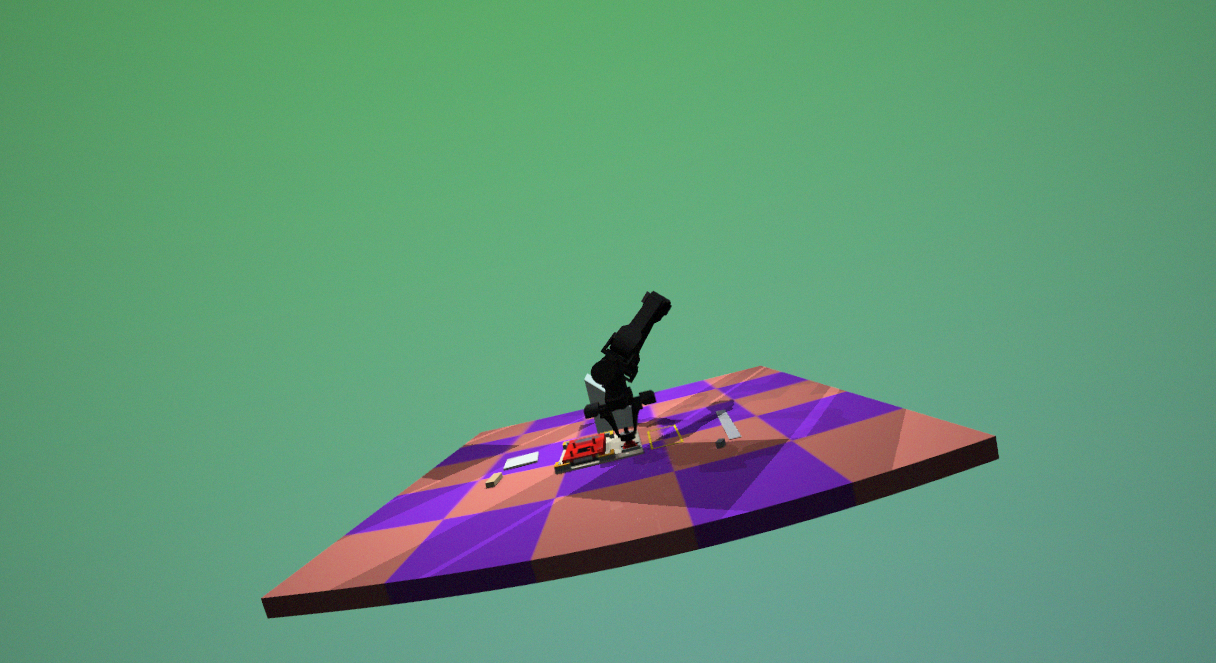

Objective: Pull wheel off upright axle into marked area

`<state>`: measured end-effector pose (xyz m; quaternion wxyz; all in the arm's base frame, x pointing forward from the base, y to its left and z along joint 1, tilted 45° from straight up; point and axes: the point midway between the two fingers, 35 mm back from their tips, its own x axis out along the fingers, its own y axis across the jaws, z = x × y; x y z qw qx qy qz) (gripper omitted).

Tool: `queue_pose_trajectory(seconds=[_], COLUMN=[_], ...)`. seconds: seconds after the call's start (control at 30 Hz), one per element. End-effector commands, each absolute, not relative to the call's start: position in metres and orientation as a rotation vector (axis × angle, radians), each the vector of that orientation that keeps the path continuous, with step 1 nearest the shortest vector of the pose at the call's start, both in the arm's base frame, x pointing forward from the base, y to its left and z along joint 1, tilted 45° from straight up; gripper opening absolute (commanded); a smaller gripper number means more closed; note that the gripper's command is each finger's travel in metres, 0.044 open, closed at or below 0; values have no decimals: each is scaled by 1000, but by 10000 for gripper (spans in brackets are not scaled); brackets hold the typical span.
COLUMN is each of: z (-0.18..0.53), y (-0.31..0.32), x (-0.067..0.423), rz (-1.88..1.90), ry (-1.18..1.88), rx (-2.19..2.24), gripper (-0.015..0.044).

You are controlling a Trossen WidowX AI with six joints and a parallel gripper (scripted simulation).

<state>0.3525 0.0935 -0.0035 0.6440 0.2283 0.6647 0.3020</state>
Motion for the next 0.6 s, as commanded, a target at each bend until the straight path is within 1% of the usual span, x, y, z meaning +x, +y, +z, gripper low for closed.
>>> queue_pose_trajectory(seconds=[0.0,0.03,0.57], z=[-3,-3,1], y=[93,93,89], x=[353,353,353], rz=[688,688,688], ry=[1513,1513,1514], rx=[519,519,520], gripper=[17,0,0])
